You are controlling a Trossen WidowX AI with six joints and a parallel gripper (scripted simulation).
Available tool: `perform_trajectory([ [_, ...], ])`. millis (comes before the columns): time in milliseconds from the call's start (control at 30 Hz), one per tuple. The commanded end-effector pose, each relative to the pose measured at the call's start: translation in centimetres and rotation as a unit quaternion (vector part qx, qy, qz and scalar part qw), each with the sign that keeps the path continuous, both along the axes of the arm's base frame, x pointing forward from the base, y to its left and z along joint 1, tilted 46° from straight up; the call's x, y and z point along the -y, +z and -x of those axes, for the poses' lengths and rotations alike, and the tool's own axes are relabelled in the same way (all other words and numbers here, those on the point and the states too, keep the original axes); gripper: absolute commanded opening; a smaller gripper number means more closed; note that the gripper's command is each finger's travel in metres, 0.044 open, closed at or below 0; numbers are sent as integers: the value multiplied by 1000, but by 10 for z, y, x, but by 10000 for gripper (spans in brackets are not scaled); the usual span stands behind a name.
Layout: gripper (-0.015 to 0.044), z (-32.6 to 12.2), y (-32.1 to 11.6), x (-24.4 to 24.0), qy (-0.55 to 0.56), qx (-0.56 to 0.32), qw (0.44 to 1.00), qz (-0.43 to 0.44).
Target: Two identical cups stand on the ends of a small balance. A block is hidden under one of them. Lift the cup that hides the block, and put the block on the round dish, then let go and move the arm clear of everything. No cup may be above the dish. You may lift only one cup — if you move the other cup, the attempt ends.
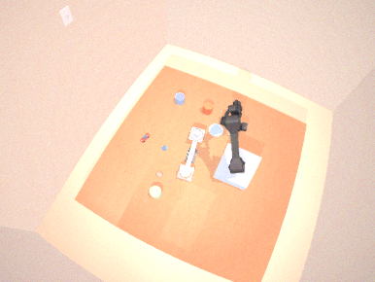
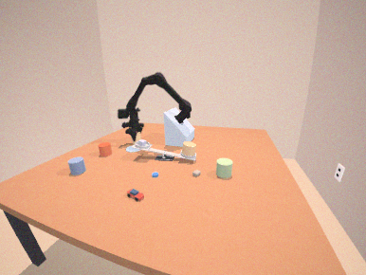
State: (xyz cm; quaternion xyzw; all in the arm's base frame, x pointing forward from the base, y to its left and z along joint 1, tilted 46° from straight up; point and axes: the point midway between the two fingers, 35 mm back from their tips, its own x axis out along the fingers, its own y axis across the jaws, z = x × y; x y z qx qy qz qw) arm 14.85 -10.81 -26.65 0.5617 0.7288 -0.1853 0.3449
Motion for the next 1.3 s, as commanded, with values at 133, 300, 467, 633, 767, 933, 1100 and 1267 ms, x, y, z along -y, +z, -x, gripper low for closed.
perform_trajectory([
  [133, 131, 0, 0, 0, 0, 0, 1000, 0],
  [300, 263, 0, 0, 0, 0, 0, 1000, 0],
  [467, 394, 0, 0, 0, 0, 0, 1000, 0],
  [633, 440, -7, 35, 36, -5, 0, 1000, 1],
  [767, 440, -7, 38, 38, -5, 0, 1000, 1],
  [933, 387, -10, 39, 38, -2, 1, 1000, 4],
  [1100, 260, -30, 50, 36, 24, 18, 999, 20],
  [1267, 260, -39, 56, 34, 72, 64, 995, 12],
])
